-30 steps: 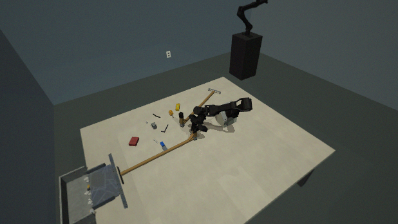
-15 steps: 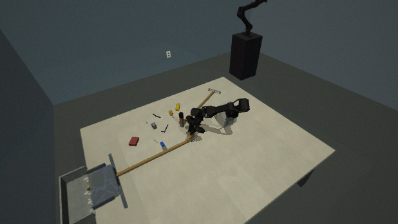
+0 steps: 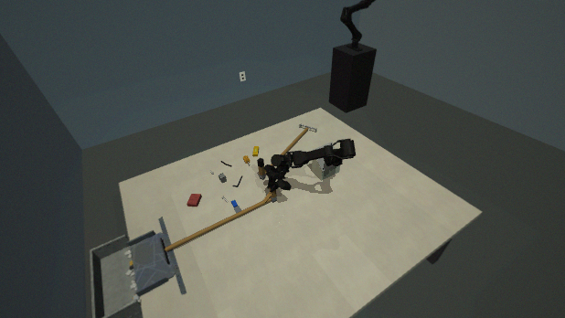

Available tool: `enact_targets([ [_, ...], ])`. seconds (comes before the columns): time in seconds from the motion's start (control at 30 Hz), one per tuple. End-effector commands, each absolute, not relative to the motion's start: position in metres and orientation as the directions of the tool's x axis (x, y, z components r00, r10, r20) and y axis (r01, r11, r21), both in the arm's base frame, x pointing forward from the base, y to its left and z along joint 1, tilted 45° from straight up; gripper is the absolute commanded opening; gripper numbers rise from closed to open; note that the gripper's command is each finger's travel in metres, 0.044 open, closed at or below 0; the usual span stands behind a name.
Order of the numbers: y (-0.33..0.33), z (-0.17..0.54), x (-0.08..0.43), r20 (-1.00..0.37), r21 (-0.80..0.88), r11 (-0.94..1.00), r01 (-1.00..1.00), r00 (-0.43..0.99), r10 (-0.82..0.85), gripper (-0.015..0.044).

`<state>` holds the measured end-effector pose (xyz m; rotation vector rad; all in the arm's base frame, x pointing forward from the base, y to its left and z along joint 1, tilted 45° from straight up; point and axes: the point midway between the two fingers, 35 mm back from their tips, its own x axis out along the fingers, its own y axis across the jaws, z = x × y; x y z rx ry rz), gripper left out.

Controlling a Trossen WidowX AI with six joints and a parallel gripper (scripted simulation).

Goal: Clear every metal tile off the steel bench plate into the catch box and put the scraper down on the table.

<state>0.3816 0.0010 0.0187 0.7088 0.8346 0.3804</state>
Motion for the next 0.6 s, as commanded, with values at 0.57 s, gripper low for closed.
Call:
enact_targets([
  [0.57,0.000,0.022,0.415,-0.536,0.700,0.713,-0.036,0.633,0.558,0.0000],
])
